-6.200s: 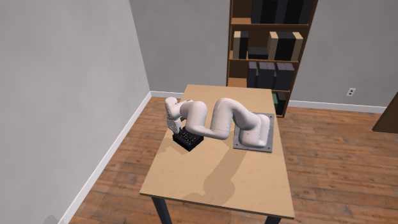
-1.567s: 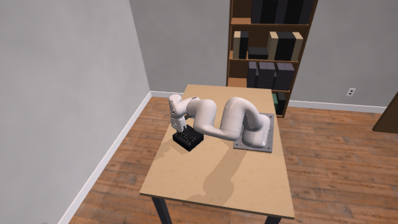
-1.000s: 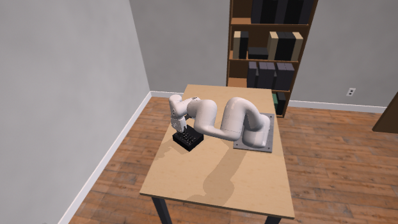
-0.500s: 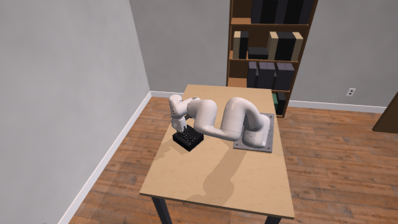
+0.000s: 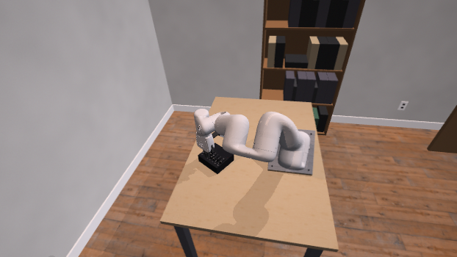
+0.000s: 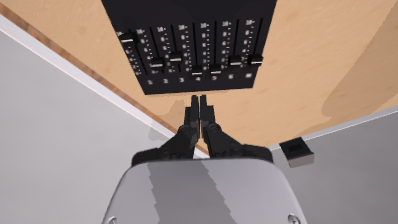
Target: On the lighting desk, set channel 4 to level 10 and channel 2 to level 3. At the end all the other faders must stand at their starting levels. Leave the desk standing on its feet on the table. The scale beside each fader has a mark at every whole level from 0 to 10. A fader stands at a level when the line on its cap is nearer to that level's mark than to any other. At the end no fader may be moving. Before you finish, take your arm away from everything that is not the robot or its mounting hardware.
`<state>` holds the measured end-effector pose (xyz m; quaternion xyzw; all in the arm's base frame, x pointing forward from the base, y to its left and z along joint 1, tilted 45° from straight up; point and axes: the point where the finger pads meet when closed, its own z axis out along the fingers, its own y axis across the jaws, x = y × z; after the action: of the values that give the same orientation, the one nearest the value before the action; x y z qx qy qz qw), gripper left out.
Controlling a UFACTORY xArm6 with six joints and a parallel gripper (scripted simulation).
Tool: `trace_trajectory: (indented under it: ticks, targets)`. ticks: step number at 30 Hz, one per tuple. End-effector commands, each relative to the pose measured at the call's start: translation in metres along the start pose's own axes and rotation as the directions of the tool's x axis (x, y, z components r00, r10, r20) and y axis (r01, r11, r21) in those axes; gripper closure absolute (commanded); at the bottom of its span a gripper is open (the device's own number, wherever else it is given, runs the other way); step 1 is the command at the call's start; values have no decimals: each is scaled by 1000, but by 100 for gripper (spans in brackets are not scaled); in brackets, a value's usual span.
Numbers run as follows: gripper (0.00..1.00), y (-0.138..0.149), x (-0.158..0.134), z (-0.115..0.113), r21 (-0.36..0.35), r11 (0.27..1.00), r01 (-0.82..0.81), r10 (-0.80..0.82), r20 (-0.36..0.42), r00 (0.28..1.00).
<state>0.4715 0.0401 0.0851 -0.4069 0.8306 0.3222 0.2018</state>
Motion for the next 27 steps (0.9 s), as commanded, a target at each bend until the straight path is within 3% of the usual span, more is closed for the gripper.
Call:
trace_trajectory:
  ticks: [1, 27]
  targets:
    - [100, -1, -1, 0, 3, 1000, 1, -1, 1, 1000]
    - [100, -1, -1, 15, 3, 1000, 1, -1, 1, 1000]
